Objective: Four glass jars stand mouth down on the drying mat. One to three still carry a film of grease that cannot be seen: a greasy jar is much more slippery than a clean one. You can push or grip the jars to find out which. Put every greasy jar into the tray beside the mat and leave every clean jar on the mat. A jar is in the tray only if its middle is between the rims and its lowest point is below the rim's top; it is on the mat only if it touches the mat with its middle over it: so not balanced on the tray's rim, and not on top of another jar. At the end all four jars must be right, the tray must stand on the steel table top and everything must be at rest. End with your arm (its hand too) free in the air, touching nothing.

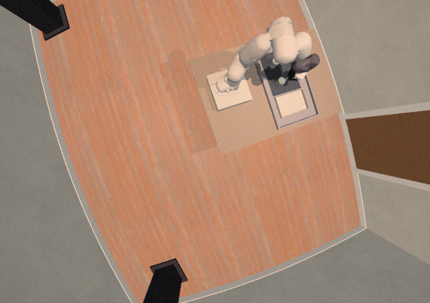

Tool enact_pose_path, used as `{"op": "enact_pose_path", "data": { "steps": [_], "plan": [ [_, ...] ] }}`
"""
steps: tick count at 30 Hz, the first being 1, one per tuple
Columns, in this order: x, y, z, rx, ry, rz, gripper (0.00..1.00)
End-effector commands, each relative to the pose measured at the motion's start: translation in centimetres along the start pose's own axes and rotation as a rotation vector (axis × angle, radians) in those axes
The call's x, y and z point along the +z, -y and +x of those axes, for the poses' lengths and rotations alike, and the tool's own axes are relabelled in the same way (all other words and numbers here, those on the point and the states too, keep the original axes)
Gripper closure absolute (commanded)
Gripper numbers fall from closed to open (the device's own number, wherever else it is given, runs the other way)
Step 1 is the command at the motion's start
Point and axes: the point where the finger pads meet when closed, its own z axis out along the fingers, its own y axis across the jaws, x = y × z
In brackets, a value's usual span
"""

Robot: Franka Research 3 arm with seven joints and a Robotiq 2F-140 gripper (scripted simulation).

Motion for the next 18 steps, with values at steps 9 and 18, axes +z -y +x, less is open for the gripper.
{"op": "enact_pose_path", "data": {
  "steps": [9, 18],
  "plan": [
    [-0.17, -0.02, 0.09, -0.004, 0.003, -0.001, 1.00],
    [-0.25, -0.02, 0.18, -0.004, 0.003, -0.001, 1.00]
  ]
}}
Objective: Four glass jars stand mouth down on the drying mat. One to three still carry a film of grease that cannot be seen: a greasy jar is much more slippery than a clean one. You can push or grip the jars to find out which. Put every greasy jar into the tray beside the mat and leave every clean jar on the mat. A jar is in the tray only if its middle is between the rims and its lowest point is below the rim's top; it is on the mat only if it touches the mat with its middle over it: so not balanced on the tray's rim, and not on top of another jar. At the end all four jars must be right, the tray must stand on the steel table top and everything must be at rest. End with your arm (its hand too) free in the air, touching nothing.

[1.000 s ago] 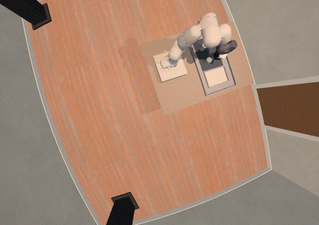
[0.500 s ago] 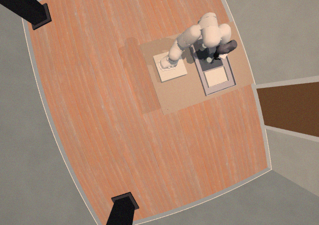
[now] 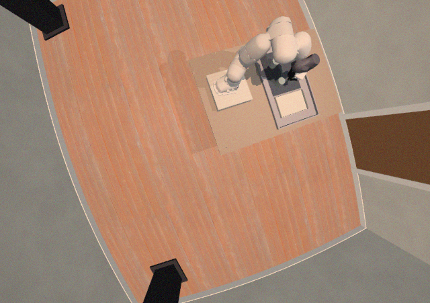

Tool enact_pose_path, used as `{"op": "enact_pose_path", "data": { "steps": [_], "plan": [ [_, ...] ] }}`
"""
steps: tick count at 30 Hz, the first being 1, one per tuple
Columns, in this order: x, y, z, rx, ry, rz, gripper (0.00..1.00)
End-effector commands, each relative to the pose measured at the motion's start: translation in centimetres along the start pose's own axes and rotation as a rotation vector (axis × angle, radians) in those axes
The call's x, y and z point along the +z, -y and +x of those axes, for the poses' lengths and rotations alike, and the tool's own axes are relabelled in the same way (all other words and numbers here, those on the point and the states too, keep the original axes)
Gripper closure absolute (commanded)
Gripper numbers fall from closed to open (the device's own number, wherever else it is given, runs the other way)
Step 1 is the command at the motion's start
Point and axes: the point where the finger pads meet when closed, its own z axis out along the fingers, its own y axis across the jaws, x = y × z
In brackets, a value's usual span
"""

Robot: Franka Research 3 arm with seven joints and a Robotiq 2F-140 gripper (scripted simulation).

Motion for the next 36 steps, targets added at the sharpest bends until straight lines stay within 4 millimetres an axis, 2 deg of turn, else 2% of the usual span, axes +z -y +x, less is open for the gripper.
{"op": "enact_pose_path", "data": {
  "steps": [1, 36],
  "plan": [
    [-0.08, -0.03, 0.03, -0.004, 0.002, -0.001, 1.00],
    [-0.41, -0.02, 0.44, -0.004, 0.002, -0.001, 1.00]
  ]
}}
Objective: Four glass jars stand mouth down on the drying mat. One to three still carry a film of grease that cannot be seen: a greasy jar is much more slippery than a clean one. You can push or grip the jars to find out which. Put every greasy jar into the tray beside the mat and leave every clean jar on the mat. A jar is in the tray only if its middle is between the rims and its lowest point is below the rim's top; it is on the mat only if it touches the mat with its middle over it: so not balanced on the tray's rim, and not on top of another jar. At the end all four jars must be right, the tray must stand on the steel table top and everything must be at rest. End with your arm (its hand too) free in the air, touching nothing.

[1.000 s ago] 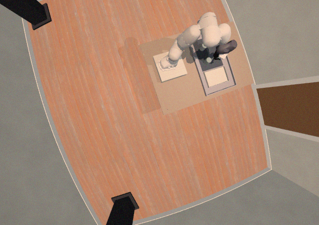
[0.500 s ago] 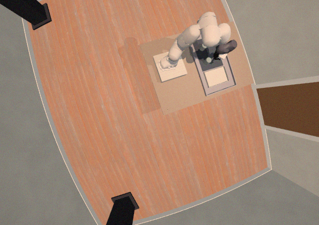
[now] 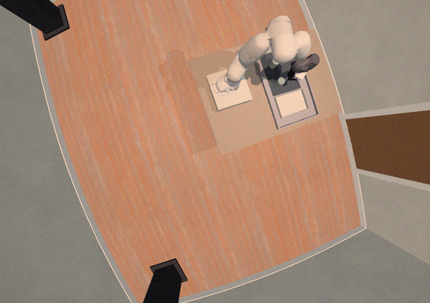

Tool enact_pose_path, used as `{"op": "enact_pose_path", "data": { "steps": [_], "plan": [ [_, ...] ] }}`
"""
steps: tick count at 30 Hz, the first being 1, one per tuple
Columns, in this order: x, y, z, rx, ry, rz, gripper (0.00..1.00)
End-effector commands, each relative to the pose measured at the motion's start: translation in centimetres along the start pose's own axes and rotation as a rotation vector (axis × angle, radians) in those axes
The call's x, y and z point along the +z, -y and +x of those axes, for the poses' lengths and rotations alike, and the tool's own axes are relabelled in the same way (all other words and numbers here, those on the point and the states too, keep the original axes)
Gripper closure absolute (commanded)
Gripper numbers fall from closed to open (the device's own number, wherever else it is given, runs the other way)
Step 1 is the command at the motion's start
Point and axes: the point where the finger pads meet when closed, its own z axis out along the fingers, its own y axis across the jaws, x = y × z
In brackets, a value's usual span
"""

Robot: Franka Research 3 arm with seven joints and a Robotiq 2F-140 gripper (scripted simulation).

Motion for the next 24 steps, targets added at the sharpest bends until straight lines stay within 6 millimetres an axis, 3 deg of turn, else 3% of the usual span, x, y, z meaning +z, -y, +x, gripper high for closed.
{"op": "enact_pose_path", "data": {
  "steps": [1, 24],
  "plan": [
    [-0.07, -0.04, 0.11, -0.005, -0.001, -0.001, 1.00],
    [-0.29, -0.04, 0.39, -0.005, -0.001, -0.001, 1.00]
  ]
}}
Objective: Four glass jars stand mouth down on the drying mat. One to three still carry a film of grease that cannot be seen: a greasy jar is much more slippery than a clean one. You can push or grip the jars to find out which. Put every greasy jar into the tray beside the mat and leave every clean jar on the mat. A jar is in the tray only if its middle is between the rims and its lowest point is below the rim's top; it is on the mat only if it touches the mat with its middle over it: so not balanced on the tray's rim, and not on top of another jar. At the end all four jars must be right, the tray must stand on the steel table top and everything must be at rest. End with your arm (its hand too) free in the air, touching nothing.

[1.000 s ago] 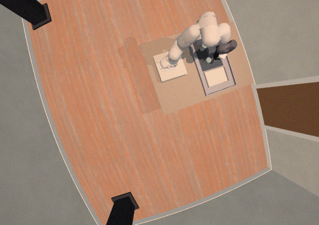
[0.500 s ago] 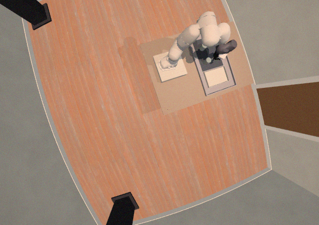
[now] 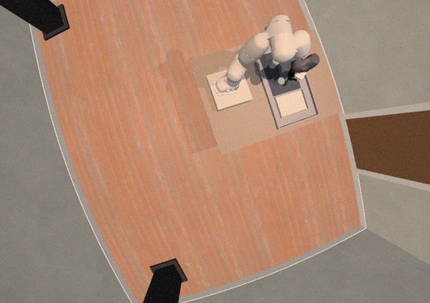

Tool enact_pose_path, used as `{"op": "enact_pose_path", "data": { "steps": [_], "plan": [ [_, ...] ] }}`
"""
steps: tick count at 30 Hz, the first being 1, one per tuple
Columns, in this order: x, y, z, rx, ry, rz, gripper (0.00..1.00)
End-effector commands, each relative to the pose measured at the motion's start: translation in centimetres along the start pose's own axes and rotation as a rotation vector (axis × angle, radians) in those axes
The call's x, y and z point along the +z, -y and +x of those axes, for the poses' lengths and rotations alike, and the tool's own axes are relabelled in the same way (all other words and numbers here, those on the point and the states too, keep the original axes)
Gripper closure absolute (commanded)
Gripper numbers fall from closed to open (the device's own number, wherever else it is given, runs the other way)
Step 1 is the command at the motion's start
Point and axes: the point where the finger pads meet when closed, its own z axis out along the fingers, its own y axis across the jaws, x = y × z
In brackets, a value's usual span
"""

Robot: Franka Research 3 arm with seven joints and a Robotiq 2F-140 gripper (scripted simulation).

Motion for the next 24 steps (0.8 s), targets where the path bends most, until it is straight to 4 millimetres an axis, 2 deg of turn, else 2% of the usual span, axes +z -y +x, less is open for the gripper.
{"op": "enact_pose_path", "data": {
  "steps": [1, 7, 19, 24],
  "plan": [
    [-0.1, 0.0, 0.2, -0.005, -0.003, -0.002, 1.00],
    [-0.1, 0.0, 0.2, -0.005, -0.003, -0.002, 1.00],
    [0.9, -0.1, -2.6, -0.005, -0.003, -0.002, 1.00],
    [0.9, -0.1, -2.6, -0.005, -0.003, -0.002, 1.00]
  ]
}}
